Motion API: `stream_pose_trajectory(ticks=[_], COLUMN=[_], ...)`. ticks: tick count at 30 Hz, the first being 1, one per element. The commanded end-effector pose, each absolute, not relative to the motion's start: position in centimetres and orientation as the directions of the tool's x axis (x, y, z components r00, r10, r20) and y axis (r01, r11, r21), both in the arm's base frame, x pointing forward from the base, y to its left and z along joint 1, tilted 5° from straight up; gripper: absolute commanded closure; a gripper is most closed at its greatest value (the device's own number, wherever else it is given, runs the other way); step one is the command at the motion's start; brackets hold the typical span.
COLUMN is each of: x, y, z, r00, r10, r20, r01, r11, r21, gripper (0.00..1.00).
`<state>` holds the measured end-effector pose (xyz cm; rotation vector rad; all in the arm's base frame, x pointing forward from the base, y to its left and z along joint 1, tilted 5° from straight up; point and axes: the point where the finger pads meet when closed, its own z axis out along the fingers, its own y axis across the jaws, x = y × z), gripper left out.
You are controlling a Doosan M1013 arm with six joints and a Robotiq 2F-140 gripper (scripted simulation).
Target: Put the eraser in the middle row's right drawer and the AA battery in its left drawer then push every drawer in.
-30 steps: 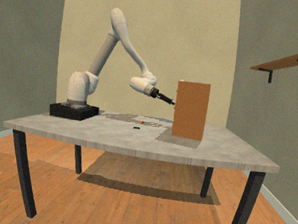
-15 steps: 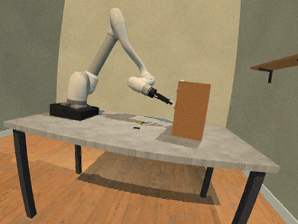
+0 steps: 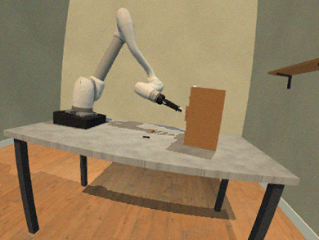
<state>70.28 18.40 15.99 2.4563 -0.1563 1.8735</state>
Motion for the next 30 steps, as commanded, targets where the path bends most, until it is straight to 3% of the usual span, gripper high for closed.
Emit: stream_pose_trajectory(ticks=[1,30], x=[69.7,68.3], y=[18.5,18.7], z=[16.0,15.9], r00=[0.261,0.261], r10=[-0.054,-0.054], r20=[0.964,0.964], r01=[-0.110,-0.110], r11=[-0.994,-0.994], r21=[-0.025,-0.025], gripper=[0.92,0.92])
